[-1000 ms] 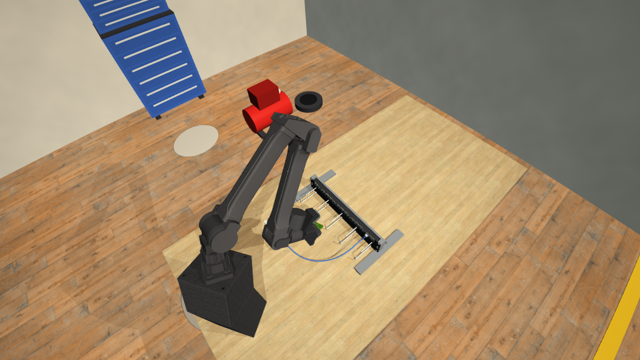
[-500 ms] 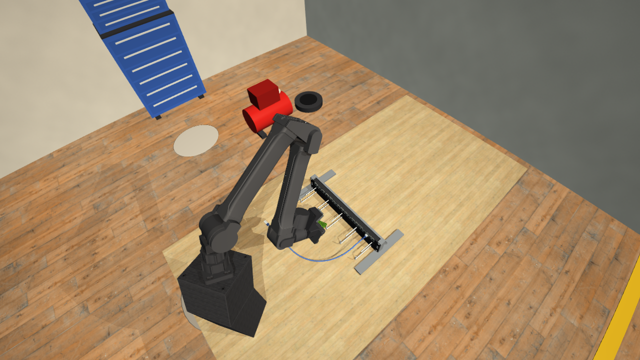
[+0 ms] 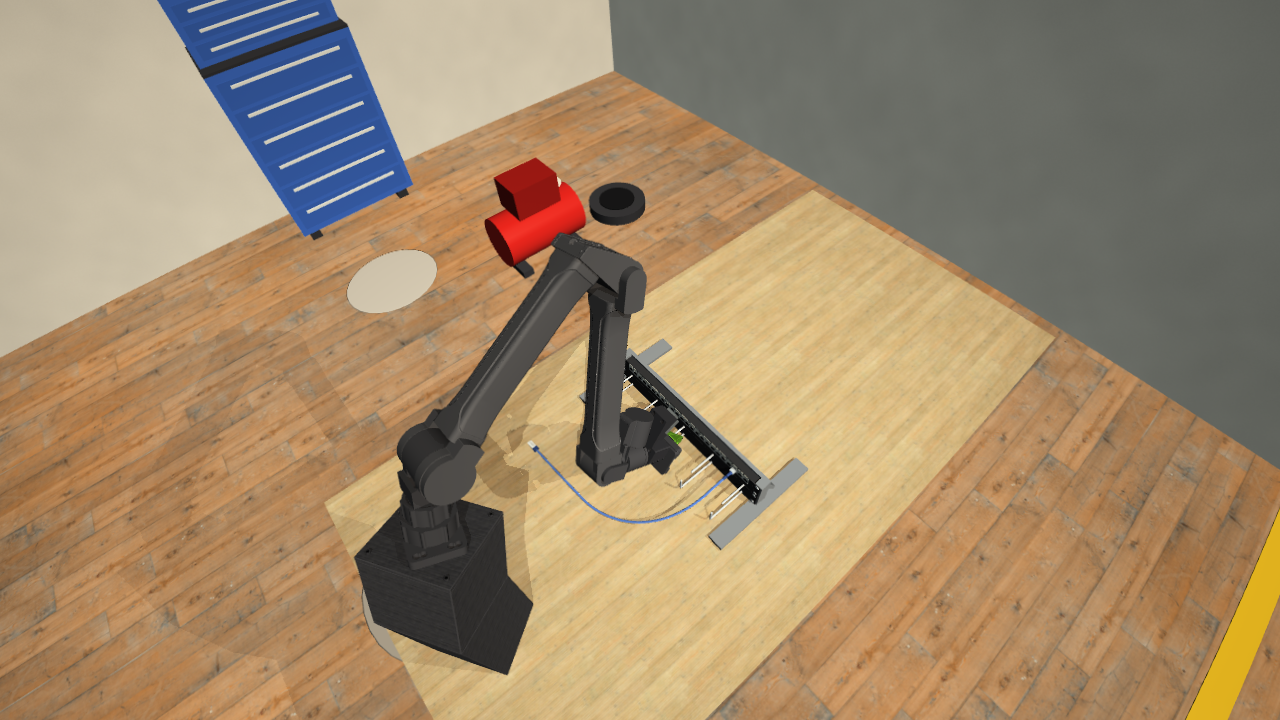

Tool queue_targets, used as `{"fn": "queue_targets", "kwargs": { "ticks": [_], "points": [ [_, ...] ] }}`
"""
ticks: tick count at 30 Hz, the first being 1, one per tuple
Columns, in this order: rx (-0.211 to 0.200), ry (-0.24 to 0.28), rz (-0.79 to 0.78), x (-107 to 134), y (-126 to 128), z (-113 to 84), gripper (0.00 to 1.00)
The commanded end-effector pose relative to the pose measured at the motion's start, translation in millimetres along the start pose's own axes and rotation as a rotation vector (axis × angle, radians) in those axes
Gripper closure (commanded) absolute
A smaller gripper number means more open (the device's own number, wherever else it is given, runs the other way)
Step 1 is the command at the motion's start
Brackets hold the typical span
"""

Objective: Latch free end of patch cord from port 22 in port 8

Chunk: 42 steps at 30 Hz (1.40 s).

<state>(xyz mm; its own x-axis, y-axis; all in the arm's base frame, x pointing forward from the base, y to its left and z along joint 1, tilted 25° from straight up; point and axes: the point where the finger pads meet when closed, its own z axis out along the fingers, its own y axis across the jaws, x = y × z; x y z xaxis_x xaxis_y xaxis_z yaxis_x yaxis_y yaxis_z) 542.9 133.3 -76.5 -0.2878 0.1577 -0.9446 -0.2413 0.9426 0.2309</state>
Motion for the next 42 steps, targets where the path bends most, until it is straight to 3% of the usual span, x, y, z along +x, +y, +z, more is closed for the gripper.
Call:
{"fn": "queue_targets", "kwargs": {
  "ticks": [1,6,24,42],
  "points": [
    [-0.004,0.014,0.013,6,3,13.7,1.0],
    [-0.007,0.005,0.014,1,5,22.3,1.0],
    [0.011,-0.028,0.024,-17,-5,17.5,1.0],
    [-0.004,-0.011,0.022,-4,3,16.8,1.0]
  ]
}}
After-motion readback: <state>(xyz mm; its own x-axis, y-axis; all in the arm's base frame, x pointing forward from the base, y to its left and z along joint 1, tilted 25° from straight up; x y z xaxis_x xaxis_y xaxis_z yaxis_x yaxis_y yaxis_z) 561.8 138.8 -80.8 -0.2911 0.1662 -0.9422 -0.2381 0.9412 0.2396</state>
